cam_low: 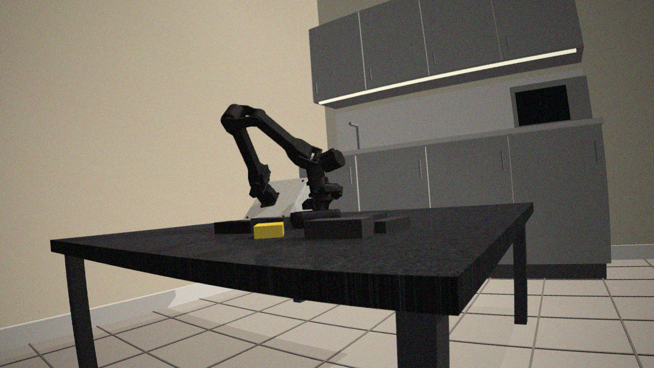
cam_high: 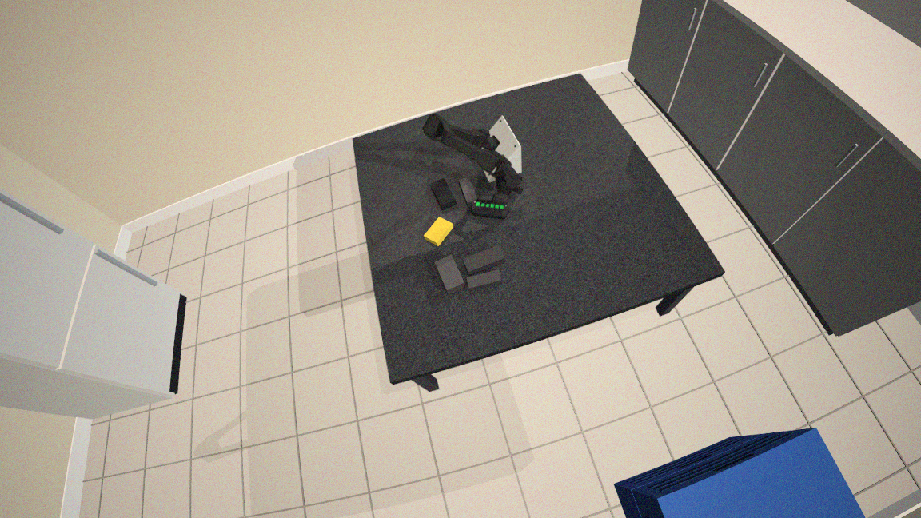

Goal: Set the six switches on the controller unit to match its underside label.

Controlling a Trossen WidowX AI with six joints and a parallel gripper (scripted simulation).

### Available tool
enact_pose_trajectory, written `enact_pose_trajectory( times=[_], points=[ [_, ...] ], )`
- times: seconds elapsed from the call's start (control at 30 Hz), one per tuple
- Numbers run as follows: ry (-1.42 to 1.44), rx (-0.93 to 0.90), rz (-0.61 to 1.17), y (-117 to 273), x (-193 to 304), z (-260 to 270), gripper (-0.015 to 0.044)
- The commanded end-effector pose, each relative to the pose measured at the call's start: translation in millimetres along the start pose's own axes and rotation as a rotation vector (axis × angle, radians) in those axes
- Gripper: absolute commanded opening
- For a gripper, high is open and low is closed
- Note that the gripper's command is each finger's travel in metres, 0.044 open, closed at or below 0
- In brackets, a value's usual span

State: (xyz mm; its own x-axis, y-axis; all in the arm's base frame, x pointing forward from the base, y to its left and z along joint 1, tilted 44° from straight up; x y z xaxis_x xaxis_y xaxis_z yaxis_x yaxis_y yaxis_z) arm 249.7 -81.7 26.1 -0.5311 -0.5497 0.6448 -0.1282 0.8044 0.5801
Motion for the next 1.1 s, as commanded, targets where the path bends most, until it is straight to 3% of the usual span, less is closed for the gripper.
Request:
enact_pose_trajectory(
  times=[0.0,0.37,0.63,0.87,1.07],
  points=[
    [0.0,0.002,-0.004,-0.4,-0.6,-3.2,0.0],
    [-0.001,0.002,-0.004,-3.4,-0.3,-14.6,0.0],
    [0.0,0.001,-0.006,54.6,-0.5,-5.3,0.0],
    [0.0,-0.003,-0.006,54.6,0.1,-6.4,0.0],
    [-0.008,-0.119,-0.007,54.1,26.4,-41.0,0.0]
  ],
)
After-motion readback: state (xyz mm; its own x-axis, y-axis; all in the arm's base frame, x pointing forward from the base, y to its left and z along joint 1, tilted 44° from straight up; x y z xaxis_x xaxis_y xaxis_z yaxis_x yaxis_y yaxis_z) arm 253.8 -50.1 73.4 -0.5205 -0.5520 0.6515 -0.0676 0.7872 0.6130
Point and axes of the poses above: the point midway between the two fingers, 35 mm back from their tips, its own y axis back along the fingers, its own z axis across the jaws, x = y × z, the point moved 4 cm from there along y, back along the fingers, and after that the axes turned 6 degrees about y, right-handed, at the moved point
